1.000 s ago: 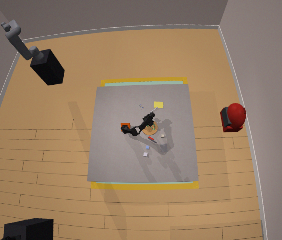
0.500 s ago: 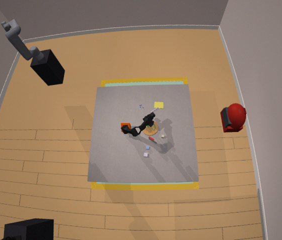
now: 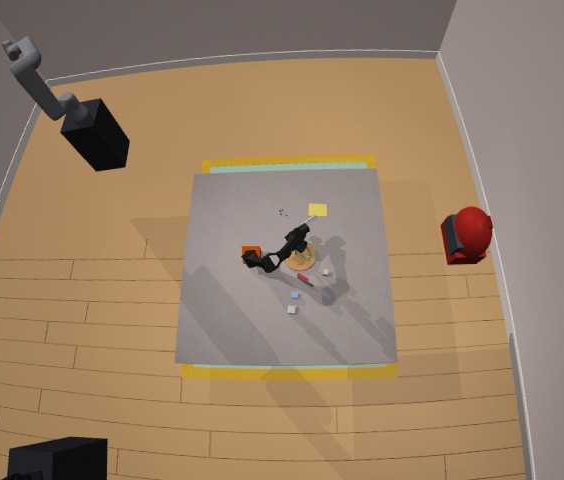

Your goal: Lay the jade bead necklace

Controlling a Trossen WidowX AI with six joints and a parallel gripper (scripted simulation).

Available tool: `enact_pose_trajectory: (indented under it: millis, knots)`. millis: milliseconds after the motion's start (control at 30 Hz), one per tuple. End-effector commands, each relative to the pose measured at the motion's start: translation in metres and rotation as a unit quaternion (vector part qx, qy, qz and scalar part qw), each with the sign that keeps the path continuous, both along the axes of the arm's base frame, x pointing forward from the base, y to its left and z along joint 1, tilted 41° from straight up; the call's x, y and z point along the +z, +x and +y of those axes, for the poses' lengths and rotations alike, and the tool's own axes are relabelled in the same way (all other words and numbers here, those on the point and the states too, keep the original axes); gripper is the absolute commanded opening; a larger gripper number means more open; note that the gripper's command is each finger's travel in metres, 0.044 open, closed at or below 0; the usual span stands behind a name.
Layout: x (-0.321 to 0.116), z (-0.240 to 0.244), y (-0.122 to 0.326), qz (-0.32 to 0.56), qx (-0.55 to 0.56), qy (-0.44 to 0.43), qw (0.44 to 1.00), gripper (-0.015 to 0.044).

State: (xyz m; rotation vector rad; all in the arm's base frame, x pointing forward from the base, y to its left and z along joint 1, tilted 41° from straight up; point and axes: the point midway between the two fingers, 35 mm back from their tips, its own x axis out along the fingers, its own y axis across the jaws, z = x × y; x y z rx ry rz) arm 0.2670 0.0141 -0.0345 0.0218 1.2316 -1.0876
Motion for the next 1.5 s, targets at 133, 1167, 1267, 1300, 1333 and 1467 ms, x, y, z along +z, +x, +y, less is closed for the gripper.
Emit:
enact_pose_trajectory:
  millis: [133,1167,1267,1300,1333,1467]
  knots:
    - [0.001,0.003,0.000,-0.005,-0.002,0.003,1.000,0.0000]
    - [-0.012,-0.005,-0.015,-0.004,-0.002,0.003,1.000,0.0000]
    - [-0.012,-0.005,-0.015,-0.004,-0.002,0.003,1.000,0.0000]
    - [-0.012,-0.005,-0.015,-0.004,-0.002,0.003,1.000,0.0000]
    - [-0.012,-0.005,-0.015,-0.004,-0.002,0.003,1.000,0.0000]
    - [-0.012,-0.005,-0.015,-0.004,-0.002,0.003,1.000,0.0000]
